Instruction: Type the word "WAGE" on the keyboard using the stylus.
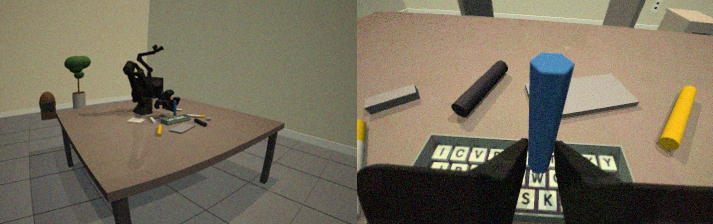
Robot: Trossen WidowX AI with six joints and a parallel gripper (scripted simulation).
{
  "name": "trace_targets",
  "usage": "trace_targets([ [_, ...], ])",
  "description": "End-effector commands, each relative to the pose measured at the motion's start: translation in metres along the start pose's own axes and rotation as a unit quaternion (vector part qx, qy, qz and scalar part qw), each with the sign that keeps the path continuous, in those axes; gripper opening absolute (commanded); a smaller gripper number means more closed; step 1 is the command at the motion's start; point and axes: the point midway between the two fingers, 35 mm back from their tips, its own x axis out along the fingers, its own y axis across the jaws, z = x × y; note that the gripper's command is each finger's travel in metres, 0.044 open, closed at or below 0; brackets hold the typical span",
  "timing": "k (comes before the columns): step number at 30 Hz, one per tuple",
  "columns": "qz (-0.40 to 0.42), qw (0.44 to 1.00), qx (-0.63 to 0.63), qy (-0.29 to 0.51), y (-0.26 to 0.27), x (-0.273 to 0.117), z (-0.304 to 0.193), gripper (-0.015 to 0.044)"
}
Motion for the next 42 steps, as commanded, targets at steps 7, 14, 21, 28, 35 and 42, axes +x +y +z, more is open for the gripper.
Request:
trace_targets([
  [7,0.001,1.000,-0.004,0.003,0.001,-0.001,0.000,0.0081],
  [14,0.002,1.000,-0.003,0.003,0.001,-0.005,0.010,0.0081],
  [21,0.002,1.000,-0.003,0.003,0.001,-0.015,0.026,0.0081],
  [28,0.003,1.000,-0.005,0.002,0.002,-0.018,0.030,0.0077],
  [35,0.003,1.000,-0.004,0.002,-0.002,-0.016,0.031,0.0000],
  [42,0.002,1.000,-0.004,0.002,-0.023,-0.007,0.041,0.0000],
])
